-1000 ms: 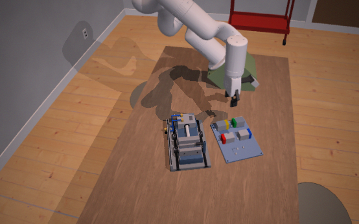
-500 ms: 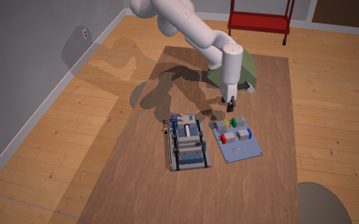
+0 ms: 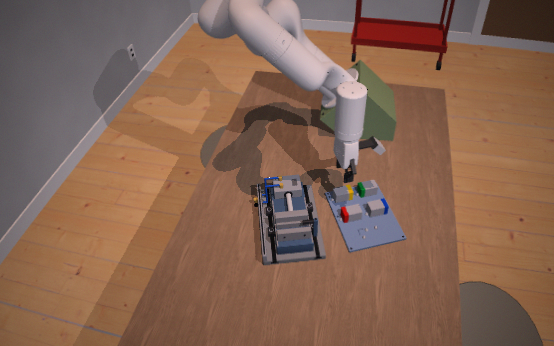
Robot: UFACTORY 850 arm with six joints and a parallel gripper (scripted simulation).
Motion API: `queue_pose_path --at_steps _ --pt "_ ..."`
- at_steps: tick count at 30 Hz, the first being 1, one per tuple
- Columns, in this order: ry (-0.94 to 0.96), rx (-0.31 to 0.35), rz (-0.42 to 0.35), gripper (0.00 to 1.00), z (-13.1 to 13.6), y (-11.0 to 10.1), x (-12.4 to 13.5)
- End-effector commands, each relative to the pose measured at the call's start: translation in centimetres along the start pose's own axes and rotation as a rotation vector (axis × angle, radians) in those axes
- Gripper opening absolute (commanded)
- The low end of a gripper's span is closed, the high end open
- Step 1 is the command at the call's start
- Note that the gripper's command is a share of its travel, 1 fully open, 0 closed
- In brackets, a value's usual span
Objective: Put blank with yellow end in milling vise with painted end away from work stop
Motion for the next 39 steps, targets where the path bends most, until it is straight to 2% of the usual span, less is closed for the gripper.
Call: queue_pose_path --at_steps 1,11,39 --pt "0.002 0.004 -0.002 0.72 0.0 0.4 0.1" --pt "0.002 0.004 -0.002 0.72 -0.3 1.7 0.5" --pt "0.002 0.004 -0.002 0.72 -0.1 0.7 0.2"
Point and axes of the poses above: the point where the finger pads meet when closed, its own y axis out along the fingers, its own z axis across the jaws, x = y × z, the point moved 4 cm from there along -y, back along the fingers, and after that the axes turned 8 degrees about -y, right-handed, at the moved point
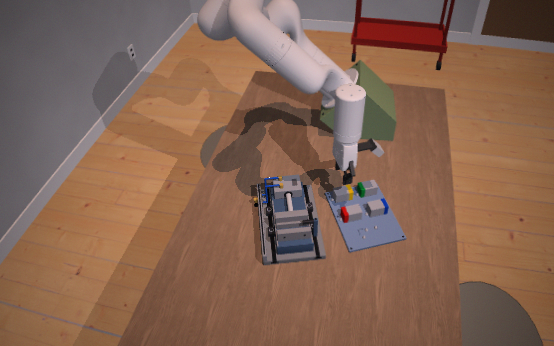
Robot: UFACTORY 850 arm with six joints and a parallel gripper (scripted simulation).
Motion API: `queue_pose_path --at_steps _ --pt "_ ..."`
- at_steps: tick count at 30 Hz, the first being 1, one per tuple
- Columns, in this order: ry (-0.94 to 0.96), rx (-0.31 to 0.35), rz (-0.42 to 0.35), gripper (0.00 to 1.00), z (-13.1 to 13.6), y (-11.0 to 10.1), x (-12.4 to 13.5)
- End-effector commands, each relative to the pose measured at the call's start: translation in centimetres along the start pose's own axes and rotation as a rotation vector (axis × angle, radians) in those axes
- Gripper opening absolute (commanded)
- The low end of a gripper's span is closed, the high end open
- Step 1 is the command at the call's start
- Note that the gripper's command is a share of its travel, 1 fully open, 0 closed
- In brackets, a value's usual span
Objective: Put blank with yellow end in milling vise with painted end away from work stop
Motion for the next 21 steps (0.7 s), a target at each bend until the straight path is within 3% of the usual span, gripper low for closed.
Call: queue_pose_path --at_steps 1,21 --pt "0.001 0.001 0.0 0.72 0.11 -0.27 -0.03" --pt "0.001 0.001 0.0 0.72 0.23 -0.72 -0.13"
Point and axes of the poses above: the point where the finger pads meet when closed, its own y axis out along the fingers, its own z axis across the jaws, x = y × z, the point moved 4 cm from there along -y, back along the fingers, and after that the axes turned 8 degrees about -y, right-handed, at the moved point
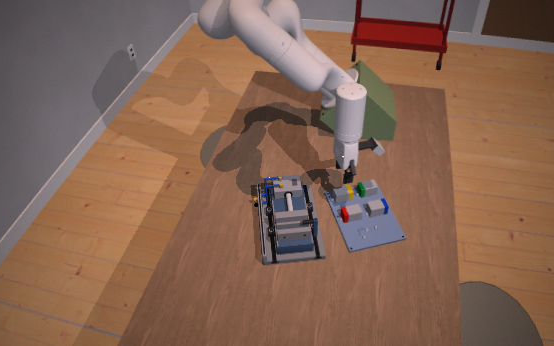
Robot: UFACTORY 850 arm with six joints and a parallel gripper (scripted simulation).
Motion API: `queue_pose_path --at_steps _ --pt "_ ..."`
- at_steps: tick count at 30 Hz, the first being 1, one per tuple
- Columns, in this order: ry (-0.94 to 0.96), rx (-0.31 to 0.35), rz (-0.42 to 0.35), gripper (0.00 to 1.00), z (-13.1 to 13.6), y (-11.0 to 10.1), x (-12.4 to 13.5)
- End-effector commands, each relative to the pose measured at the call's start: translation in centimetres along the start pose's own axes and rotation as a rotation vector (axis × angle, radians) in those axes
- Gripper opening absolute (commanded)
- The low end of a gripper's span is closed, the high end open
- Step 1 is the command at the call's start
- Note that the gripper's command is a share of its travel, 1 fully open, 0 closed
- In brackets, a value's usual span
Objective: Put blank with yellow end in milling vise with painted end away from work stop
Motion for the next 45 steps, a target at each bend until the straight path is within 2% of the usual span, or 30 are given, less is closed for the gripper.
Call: queue_pose_path --at_steps 1,26,36,43,45 --pt "0.001 0.001 0.0 0.72 0.1 -0.2 0.0" --pt "0.001 0.001 0.0 0.72 0.1 -0.3 0.0" --pt "0.001 0.001 0.0 0.72 0.1 2.7 -0.1" --pt "0.001 0.001 0.0 0.72 0.1 2.7 -0.1" --pt "0.0 0.001 0.0 0.72 0.1 3.4 -0.1"
Point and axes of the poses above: the point where the finger pads meet when closed, its own y axis out along the fingers, its own z axis across the jaws, x = y × z, the point moved 4 cm from there along -y, back along the fingers, and after that the axes turned 8 degrees about -y, right-handed, at the moved point
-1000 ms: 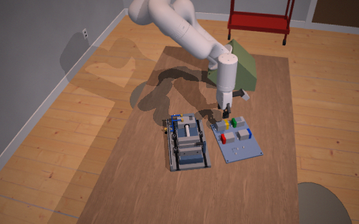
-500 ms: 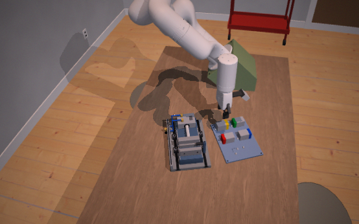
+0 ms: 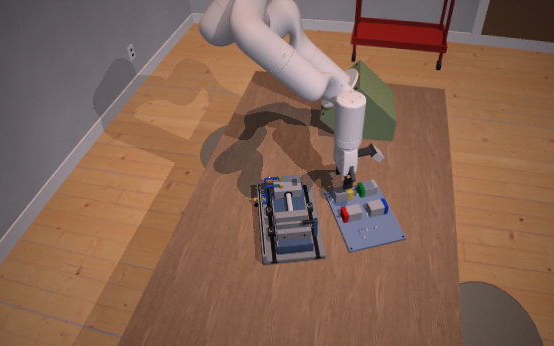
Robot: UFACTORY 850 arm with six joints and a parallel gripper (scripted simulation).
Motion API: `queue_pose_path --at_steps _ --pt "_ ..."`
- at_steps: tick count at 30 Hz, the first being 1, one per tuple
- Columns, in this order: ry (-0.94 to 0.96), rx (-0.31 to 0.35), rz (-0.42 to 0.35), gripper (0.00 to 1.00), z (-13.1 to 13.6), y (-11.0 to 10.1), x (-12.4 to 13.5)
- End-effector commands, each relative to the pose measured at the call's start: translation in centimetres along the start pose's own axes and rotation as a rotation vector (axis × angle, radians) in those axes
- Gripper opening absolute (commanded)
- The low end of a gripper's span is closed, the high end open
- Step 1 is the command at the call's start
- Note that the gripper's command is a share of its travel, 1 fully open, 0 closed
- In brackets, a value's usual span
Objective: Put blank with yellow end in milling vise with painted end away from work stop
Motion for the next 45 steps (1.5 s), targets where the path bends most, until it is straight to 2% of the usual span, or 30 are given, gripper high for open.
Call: queue_pose_path --at_steps 1,8,16,25,45 --pt "0.0 0.001 0.0 0.72 0.0 1.2 0.0" --pt "0.0 0.001 0.0 0.72 0.1 4.3 0.0" --pt "0.0 0.0 0.0 0.72 0.0 4.2 0.0" --pt "0.0 0.001 0.0 0.72 0.1 5.3 0.0" --pt "0.0 0.001 0.0 0.72 0.1 4.6 0.0"
Point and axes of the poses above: the point where the finger pads meet when closed, its own y axis out along the fingers, its own z axis across the jaws, x = y × z, the point moved 4 cm from there along -y, back along the fingers, and after that the axes turned 8 degrees about -y, right-handed, at the moved point
